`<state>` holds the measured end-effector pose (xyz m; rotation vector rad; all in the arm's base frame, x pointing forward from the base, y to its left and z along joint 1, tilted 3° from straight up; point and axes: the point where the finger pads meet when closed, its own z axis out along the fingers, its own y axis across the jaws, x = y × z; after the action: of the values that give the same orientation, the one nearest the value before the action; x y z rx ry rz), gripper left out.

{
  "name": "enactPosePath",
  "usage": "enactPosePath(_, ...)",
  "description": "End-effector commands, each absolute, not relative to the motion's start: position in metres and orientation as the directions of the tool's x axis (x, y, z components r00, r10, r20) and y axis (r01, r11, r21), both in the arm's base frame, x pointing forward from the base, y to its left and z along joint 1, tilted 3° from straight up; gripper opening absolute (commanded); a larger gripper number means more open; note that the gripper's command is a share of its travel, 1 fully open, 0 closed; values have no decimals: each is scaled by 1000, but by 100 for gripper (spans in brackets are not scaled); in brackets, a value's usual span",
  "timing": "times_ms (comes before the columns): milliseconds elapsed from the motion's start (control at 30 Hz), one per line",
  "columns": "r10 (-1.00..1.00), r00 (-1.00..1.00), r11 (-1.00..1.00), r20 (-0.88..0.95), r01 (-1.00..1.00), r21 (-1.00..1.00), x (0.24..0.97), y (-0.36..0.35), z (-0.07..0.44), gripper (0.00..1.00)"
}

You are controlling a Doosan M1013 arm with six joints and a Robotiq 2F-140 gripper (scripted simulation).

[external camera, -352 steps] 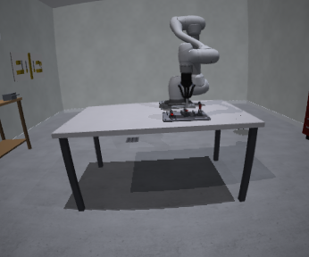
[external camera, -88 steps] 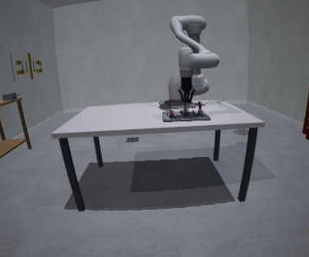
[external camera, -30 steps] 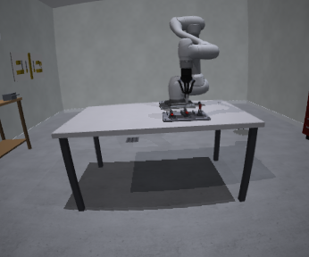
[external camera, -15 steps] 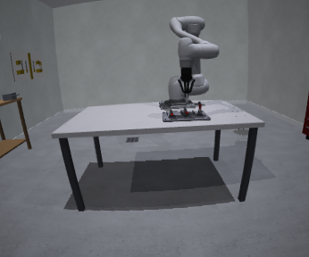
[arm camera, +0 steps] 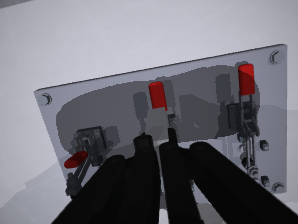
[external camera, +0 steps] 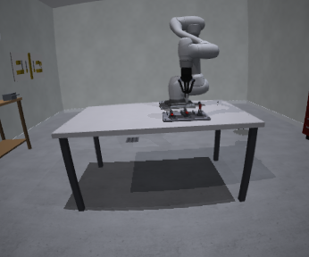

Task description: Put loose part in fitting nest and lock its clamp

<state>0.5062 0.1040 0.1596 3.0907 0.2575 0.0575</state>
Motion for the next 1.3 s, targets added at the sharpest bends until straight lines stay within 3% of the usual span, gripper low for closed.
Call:
enactPosePath(0,166,986,-985,34,165,42,506,104,160,10)
enactPosePath(667,166,986,-985,34,165,42,506,104,160,10)
enactPosePath(700,166,986,-985,34,165,42,506,104,160,100)
enactPosePath(1267,166,986,-985,34,165,42,506,104,160,100)
